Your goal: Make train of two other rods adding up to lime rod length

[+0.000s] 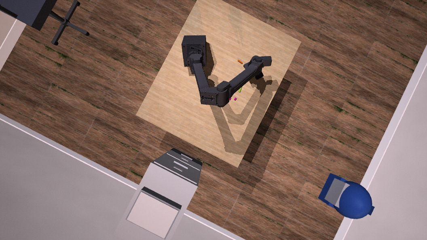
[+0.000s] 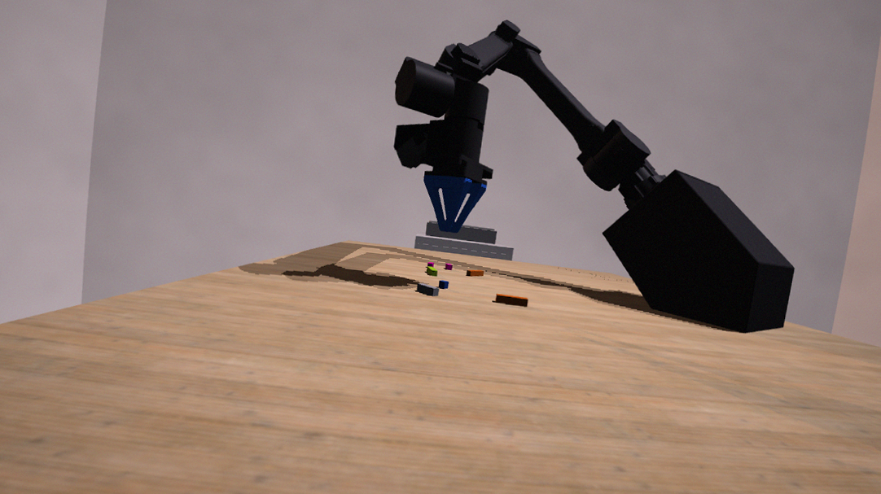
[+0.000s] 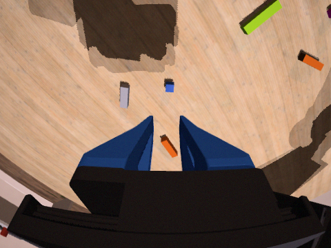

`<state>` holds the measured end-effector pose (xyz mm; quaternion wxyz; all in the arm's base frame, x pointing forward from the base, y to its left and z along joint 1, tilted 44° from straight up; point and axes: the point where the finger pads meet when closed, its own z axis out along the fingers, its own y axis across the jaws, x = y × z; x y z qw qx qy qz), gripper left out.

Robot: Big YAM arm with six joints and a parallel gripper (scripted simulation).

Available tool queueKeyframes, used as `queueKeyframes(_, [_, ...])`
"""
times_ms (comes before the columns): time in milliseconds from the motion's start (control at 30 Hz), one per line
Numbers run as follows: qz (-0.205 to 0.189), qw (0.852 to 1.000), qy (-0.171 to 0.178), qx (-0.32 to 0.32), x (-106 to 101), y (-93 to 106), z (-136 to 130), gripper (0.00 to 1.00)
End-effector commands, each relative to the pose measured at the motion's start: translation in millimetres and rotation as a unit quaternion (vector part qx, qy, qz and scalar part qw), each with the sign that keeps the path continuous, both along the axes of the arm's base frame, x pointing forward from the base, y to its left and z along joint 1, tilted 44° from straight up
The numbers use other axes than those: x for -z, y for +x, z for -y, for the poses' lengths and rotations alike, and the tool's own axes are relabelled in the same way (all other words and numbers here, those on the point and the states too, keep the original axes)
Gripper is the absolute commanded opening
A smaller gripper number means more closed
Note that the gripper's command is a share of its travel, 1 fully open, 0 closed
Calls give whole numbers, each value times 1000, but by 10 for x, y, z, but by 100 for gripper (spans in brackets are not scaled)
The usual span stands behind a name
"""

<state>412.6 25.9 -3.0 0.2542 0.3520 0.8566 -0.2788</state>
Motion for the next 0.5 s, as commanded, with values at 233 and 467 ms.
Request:
queueKeyframes(233, [21, 1000, 7, 0, -201, 88, -242, 100])
queueKeyframes(467, [22, 1000, 7, -3, -198, 103, -249, 100])
